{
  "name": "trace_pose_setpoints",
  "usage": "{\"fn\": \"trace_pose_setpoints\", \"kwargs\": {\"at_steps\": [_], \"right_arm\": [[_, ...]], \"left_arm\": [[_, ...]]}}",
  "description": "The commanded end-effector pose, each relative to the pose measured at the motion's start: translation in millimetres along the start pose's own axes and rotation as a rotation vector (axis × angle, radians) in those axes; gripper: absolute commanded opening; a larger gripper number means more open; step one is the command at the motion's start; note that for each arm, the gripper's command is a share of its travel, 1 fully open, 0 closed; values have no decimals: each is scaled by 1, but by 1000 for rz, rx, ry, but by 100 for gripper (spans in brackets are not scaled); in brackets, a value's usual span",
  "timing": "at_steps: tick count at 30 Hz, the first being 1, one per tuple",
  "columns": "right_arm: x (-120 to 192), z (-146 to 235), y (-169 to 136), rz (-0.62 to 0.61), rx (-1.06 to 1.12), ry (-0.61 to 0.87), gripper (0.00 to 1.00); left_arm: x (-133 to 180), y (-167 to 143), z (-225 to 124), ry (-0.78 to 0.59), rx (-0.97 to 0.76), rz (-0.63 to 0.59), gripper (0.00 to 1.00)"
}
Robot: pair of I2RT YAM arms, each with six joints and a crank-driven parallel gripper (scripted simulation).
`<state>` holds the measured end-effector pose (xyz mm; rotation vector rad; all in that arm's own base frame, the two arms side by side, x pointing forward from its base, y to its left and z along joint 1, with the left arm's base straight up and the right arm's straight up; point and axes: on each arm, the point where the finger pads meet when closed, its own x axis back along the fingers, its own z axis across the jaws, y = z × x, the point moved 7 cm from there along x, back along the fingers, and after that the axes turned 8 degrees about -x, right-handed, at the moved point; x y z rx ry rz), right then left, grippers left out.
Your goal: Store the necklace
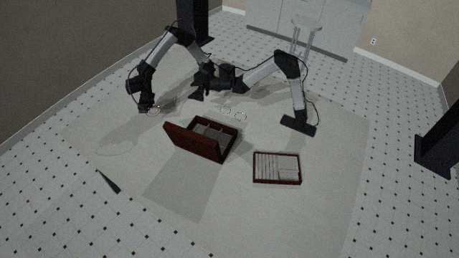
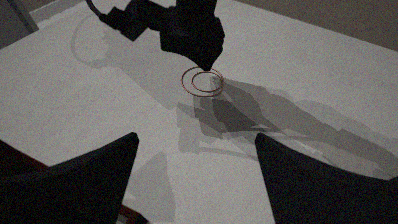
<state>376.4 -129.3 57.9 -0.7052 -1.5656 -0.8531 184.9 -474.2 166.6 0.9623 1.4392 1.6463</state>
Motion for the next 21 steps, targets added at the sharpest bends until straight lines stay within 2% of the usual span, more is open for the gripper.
{"fn": "trace_pose_setpoints", "kwargs": {"at_steps": [1, 9, 16, 19, 21], "right_arm": [[7, -2, 3, 103, 136, 67, 16], [-7, -12, 18, 133, 223, 74, 16], [-20, -7, 14, 136, 213, 94, 16], [-22, -7, 13, 137, 213, 95, 16], [-27, -8, 14, 131, 213, 88, 16]], "left_arm": [[-1, 5, 4, -6, -6, -39, 100], [-4, -9, 5, -9, -8, -38, 100], [-6, -18, 6, -15, -9, -40, 100], [-8, -13, 6, -15, -7, -56, 100], [-8, -22, 7, -16, -9, -44, 100]]}}
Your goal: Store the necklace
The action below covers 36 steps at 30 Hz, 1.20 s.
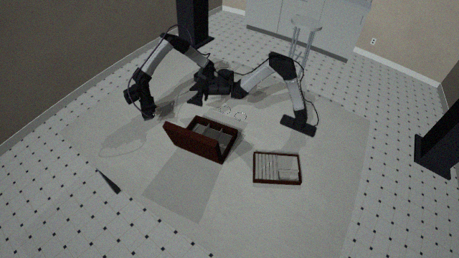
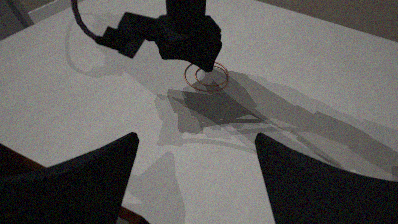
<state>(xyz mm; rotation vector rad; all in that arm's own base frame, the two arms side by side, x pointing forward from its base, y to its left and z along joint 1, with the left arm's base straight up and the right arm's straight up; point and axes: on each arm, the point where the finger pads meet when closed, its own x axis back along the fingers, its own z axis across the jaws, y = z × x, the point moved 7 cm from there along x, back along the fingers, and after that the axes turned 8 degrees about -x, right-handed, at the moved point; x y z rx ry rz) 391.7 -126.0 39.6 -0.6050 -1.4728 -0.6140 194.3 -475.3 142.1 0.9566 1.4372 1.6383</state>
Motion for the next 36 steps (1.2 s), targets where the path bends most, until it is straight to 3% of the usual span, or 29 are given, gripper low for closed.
{"fn": "trace_pose_setpoints", "kwargs": {"at_steps": [1, 14, 18, 23, 36], "right_arm": [[-8, -4, 2, 1, 12, -12, 16], [-2, -8, 5, -11, 12, -32, 16], [-4, -6, 3, -6, 12, -25, 0], [-4, -5, 2, -4, 11, -21, 0], [42, -7, 2, -18, 13, -43, 0]], "left_arm": [[0, -1, 1, -13, -8, -30, 100], [-3, -13, 3, -19, -7, -50, 100], [-5, -17, 3, -22, -7, -58, 100], [-6, -22, 4, -24, -6, -69, 100], [-10, 3, 5, -25, 8, -190, 100]]}}
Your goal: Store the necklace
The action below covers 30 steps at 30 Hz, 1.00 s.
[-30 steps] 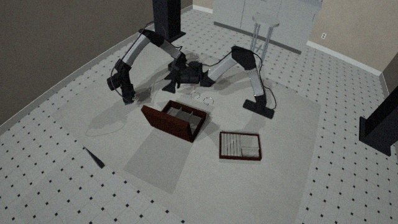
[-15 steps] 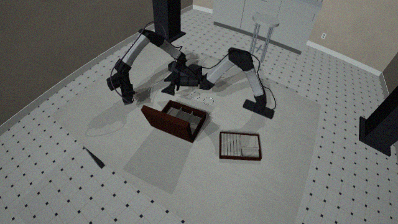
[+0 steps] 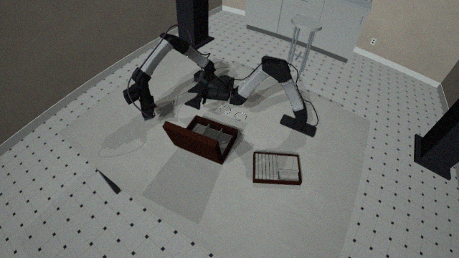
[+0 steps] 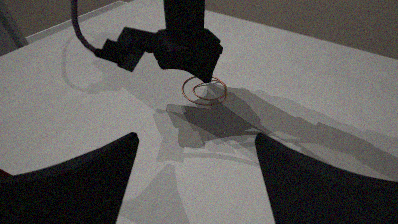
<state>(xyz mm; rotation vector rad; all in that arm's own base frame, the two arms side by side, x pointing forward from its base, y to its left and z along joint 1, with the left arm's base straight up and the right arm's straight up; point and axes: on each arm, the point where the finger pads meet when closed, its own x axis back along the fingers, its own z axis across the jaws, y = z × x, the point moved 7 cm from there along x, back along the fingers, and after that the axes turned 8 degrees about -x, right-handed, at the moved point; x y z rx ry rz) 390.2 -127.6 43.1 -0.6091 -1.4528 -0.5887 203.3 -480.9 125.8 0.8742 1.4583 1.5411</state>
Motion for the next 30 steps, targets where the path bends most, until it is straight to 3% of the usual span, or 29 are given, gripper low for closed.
{"fn": "trace_pose_setpoints", "kwargs": {"at_steps": [1, 19, 30], "right_arm": [[43, -6, 3, -43, 1, -57, 0], [129, -2, -3, -43, -1, -57, 0], [139, -4, -2, -19, -2, -17, 0]], "left_arm": [[-2, 20, 1, -8, 3, -85, 100], [-4, 46, 2, -1, 16, -223, 100], [-4, 56, 3, 4, 19, -280, 100]]}}
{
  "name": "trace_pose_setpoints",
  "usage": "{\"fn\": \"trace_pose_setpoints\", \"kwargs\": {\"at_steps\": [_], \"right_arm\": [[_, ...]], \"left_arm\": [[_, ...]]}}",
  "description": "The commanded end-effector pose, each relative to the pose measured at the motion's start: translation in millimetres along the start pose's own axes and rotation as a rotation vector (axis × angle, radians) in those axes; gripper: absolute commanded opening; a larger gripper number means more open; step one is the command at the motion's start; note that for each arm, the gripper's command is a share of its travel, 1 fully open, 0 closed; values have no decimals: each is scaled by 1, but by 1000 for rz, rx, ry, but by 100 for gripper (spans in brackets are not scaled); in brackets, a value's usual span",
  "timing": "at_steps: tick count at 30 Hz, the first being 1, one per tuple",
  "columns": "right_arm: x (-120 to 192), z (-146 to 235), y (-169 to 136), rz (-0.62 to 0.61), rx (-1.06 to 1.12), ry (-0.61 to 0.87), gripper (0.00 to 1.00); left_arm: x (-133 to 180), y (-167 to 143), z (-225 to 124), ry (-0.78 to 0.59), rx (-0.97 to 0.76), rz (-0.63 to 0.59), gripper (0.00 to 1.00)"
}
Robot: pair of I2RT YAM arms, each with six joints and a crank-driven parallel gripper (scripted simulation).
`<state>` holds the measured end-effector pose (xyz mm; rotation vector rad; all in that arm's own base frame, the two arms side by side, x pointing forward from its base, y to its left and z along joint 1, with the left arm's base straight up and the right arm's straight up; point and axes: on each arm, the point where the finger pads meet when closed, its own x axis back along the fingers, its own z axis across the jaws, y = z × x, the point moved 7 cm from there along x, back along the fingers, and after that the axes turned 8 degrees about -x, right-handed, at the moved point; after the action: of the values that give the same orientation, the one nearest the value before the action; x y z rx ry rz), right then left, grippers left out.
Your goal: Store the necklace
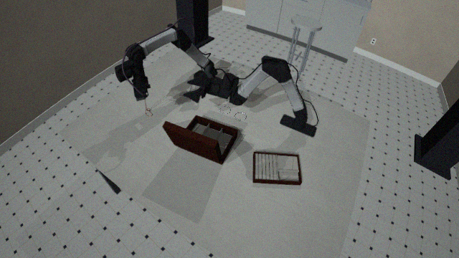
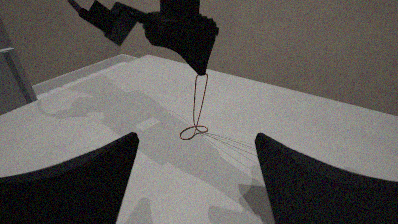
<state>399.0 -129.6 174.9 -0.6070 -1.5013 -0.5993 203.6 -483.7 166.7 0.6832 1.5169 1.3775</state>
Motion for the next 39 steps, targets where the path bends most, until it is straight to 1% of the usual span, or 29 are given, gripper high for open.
{"fn": "trace_pose_setpoints", "kwargs": {"at_steps": [1, 2, 4, 7, 14, 16, 31, 34, 39], "right_arm": [[5, 0, -3, 5, -2, 30, 0], [6, 1, -3, -1, -2, 29, 0], [19, 2, -3, -23, -2, -8, 0], [20, 5, -1, -25, 2, -11, 0], [22, 8, 4, -38, 4, -31, 0], [22, 8, 4, -38, 4, -31, 0], [30, 27, 20, -63, 44, -87, 0], [31, 29, 22, -65, 47, -92, 0], [37, 40, 32, -78, 70, -127, 0]], "left_arm": [[-3, 15, 0, -7, 11, -57, 100], [-3, 19, 1, -8, 5, -57, 100], [-1, 18, 0, -14, -9, -31, 100], [3, 14, -5, -39, -32, 24, 100], [11, 23, -12, -85, -79, 102, 100], [11, 23, -12, -85, -79, 102, 100], [39, 41, -25, -195, -174, 258, 100], [41, 43, -25, -203, -180, 265, 100], [54, 47, -29, -244, -211, 319, 100]]}}
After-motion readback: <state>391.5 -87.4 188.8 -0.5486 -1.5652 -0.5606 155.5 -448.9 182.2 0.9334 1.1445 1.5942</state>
